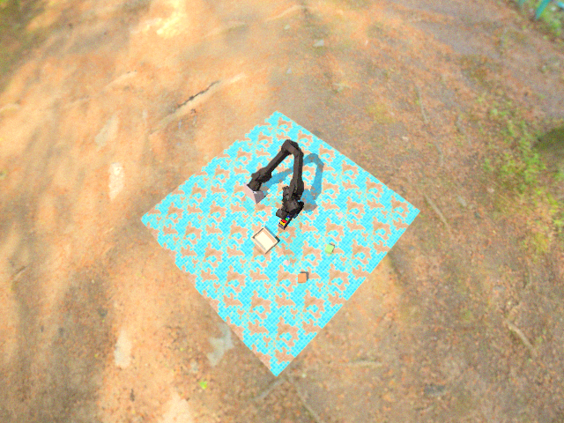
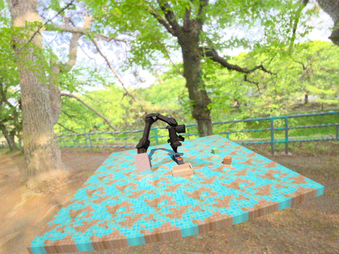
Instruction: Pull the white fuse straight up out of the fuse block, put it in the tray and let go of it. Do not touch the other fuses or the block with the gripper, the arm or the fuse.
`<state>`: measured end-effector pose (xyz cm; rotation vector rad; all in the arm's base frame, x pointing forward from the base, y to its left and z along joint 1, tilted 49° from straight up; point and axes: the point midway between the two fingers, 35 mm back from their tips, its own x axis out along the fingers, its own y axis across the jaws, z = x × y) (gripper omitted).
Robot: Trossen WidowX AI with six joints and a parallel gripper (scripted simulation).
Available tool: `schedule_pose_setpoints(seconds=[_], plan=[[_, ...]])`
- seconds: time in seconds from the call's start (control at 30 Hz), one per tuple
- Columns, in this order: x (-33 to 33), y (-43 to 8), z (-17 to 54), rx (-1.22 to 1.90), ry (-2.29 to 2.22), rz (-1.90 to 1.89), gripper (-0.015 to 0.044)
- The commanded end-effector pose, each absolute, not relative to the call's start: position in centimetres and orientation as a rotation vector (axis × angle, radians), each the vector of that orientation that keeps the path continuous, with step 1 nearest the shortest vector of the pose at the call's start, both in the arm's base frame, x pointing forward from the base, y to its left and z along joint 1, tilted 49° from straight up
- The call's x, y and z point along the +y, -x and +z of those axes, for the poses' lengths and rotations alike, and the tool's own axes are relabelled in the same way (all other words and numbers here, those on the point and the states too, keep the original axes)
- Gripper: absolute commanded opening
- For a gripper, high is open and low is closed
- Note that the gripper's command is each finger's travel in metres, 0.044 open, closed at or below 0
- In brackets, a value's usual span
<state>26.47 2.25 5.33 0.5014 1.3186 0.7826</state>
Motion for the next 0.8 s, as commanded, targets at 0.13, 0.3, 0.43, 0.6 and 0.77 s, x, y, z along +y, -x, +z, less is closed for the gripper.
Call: schedule_pose_setpoints(seconds=[0.13, 0.3, 0.43, 0.6, 0.77], plan=[[1.8, -26.6, 5.8, 1.317, -0.491, 0.781, 0.0000], [1.2, -26.5, 6.3, 1.318, -0.491, 0.781, 0.0000], [0.7, -26.5, 6.7, 1.318, -0.491, 0.781, 0.0000], [0.3, -26.4, 7.0, 1.318, -0.491, 0.781, 0.0000], [-0.2, -26.7, 6.6, 1.318, -0.490, 0.779, 0.0000]])
